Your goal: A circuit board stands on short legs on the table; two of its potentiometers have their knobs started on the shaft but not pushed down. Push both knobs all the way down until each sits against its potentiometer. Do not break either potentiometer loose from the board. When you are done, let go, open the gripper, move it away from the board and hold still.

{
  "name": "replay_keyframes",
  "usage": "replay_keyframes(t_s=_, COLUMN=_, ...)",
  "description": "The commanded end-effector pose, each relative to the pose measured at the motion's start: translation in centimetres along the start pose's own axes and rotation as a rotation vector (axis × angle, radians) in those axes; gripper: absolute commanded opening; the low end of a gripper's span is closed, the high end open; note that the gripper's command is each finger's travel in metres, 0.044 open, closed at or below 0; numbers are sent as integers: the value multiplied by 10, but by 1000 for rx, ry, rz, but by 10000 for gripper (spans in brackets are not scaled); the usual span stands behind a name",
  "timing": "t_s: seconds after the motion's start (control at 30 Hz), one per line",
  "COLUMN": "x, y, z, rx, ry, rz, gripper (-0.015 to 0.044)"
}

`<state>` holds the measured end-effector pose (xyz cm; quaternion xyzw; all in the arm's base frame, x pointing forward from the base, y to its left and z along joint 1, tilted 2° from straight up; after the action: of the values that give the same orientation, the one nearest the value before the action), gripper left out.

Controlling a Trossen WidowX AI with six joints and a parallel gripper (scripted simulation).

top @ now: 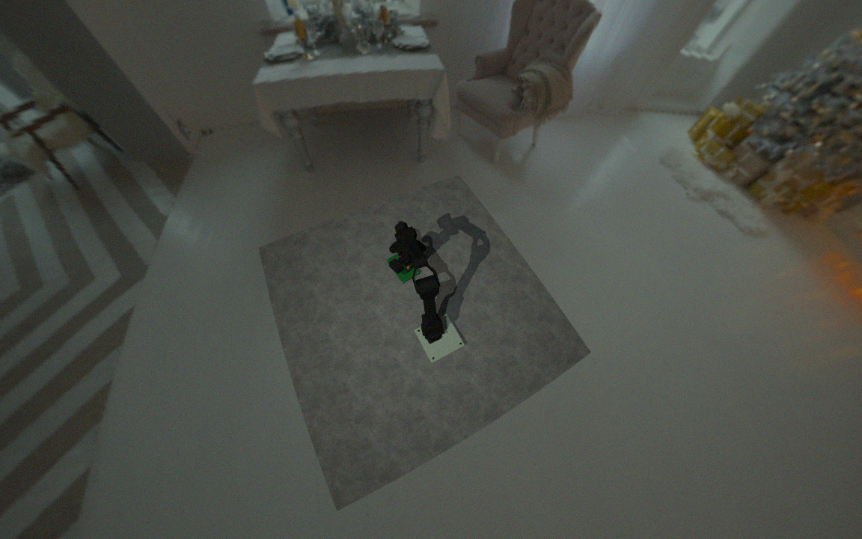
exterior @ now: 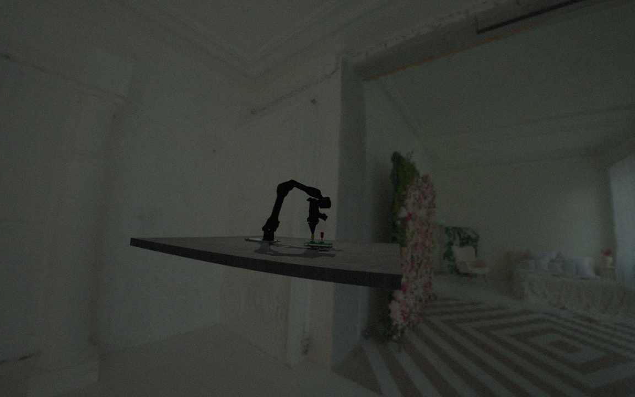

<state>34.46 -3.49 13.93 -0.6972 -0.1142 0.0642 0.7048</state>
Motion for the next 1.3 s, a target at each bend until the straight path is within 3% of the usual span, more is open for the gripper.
replay_keyframes(t_s=0.0, x=0, y=-7, z=-1, rx=-6, ry=4, rz=-2, gripper=0)
replay_keyframes(t_s=0.13, x=0, y=-13, z=-1, rx=-6, ry=4, rz=-2, gripper=0)
replay_keyframes(t_s=0.4, x=0, y=-7, z=0, rx=0, ry=1, rz=-1, gripper=210)
replay_keyframes(t_s=0.67, x=8, y=-18, z=-2, rx=-29, ry=201, rz=-38, gripper=0)
replay_keyframes(t_s=1.27, x=20, y=-28, z=-2, rx=-13, ry=828, rz=-39, gripper=0)
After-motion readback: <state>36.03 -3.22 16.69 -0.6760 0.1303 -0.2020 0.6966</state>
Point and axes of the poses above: the point midway between the two fingers, 35 mm back from their tips, its own y axis out along the fingers, its own z axis across the jaws, x = y × z, the point moved 2 cm from there along -y, back along the fingers, and after that the axes turned 6 degrees about y, right-handed, at the moved point
